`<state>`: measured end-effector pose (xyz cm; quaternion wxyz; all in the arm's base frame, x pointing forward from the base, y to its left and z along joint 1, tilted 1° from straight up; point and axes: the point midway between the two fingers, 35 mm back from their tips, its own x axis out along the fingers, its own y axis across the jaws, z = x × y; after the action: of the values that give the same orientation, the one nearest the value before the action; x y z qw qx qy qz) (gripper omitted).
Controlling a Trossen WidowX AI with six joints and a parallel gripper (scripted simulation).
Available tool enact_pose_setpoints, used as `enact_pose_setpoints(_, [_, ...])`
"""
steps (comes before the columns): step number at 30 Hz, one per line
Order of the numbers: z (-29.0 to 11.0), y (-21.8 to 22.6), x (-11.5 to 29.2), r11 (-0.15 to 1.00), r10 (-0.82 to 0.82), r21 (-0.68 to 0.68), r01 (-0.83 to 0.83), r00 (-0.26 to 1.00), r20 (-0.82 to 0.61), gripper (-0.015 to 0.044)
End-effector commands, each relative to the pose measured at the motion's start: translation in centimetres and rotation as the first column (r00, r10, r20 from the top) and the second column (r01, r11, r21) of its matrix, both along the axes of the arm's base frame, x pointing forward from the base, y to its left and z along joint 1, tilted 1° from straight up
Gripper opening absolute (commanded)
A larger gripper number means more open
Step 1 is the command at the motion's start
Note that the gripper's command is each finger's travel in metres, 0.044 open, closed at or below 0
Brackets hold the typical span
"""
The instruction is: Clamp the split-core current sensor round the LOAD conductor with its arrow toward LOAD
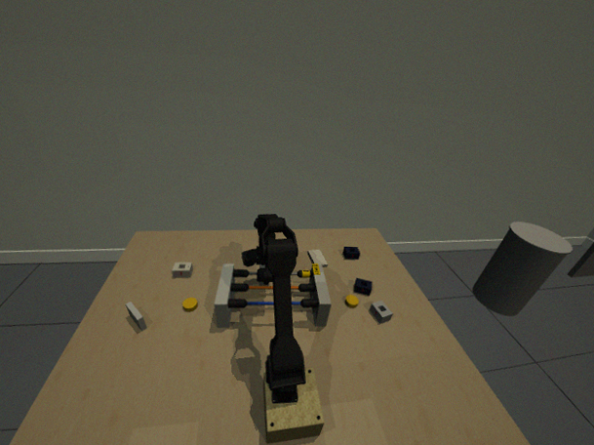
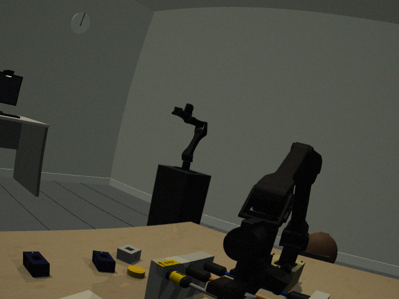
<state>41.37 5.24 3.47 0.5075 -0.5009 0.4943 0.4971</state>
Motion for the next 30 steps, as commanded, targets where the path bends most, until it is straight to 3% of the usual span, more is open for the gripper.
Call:
enact_pose_setpoints(1, [0.1, 0.02, 0.01, 1.0, 0.0, 0.0, 0.0, 1.0, 0.007, 0.042])
enact_pose_setpoints(2, [0.07, 0.03, 0.01, 1.0, 0.0, 0.0, 0.0, 1.0, 0.01, 0.044])
enact_pose_setpoints(6, [-0.03, 0.0, -0.03, 1.0, 0.0, 0.0, 0.0, 1.0, 0.0, 0.0348])
enact_pose_setpoints(26, [-0.03, 0.0, -0.03, 1.0, 0.0, 0.0, 0.0, 1.0, 0.0, 0.0214])
enact_pose_setpoints(30, [0.17, -0.01, -0.03, 1.0, 0.0, 0.0, 0.0, 1.0, 0.003, 0.0109])
